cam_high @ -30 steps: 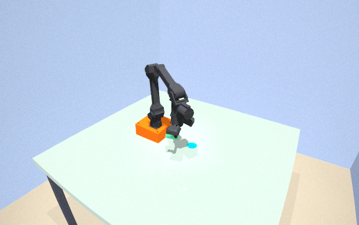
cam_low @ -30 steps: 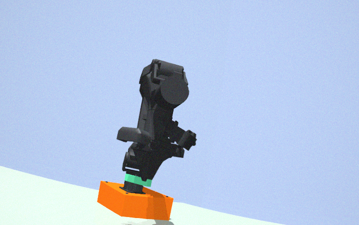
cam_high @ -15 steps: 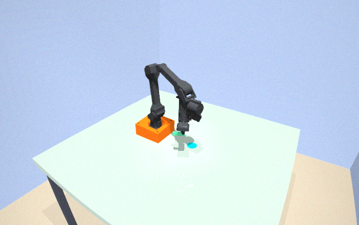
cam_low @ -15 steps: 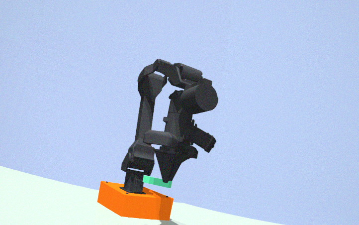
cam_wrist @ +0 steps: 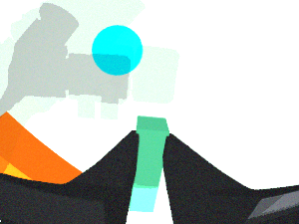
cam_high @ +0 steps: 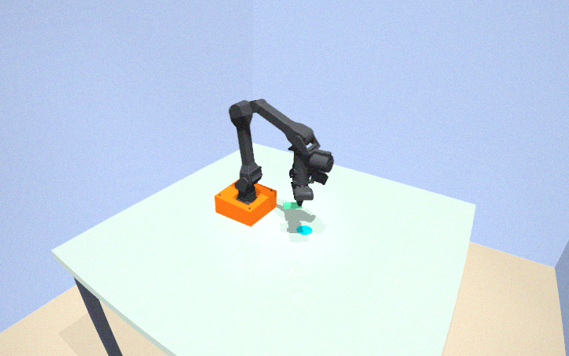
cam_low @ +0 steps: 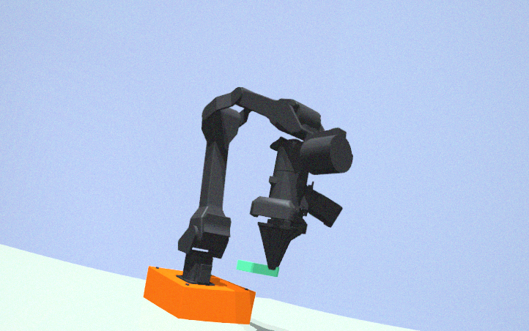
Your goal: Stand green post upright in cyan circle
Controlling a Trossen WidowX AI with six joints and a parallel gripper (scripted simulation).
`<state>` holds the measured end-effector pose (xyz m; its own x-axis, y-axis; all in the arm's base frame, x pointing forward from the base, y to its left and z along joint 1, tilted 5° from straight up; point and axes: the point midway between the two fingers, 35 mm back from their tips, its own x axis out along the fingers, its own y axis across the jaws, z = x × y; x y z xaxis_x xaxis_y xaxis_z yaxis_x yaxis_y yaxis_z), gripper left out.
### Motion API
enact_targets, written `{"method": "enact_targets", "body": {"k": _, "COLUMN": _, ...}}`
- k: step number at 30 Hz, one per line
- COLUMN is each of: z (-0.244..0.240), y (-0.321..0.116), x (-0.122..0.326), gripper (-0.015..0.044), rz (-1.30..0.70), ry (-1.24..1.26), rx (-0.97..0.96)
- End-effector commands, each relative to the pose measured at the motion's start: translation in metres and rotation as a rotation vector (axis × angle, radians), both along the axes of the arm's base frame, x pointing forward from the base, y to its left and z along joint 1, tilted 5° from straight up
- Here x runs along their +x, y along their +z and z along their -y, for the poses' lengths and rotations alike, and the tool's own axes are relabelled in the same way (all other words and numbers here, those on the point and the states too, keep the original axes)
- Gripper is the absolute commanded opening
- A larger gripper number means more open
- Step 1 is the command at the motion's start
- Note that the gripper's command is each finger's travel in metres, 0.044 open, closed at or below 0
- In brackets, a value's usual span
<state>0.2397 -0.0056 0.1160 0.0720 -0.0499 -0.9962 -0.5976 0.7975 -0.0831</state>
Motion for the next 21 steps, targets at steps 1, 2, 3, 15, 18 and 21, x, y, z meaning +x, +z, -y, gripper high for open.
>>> {"method": "enact_targets", "body": {"k": 1, "z": -0.011, "y": 0.002, "x": 0.002, "gripper": 0.0022, "rz": 0.002, "ry": 0.032, "rx": -0.007}}
{"method": "enact_targets", "body": {"k": 2, "z": -0.015, "y": 0.003, "x": 0.002, "gripper": 0.0022, "rz": 0.001, "ry": 0.042, "rx": -0.007}}
{"method": "enact_targets", "body": {"k": 3, "z": -0.018, "y": 0.003, "x": 0.002, "gripper": 0.0022, "rz": 0.001, "ry": 0.052, "rx": -0.008}}
{"method": "enact_targets", "body": {"k": 15, "z": -0.049, "y": 0.005, "x": 0.0, "gripper": 0.0022, "rz": -0.001, "ry": 0.146, "rx": -0.013}}
{"method": "enact_targets", "body": {"k": 18, "z": -0.049, "y": 0.003, "x": 0.001, "gripper": 0.0022, "rz": 0.005, "ry": 0.14, "rx": 0.004}}
{"method": "enact_targets", "body": {"k": 21, "z": -0.05, "y": 0.001, "x": 0.003, "gripper": 0.0022, "rz": 0.014, "ry": 0.132, "rx": 0.026}}
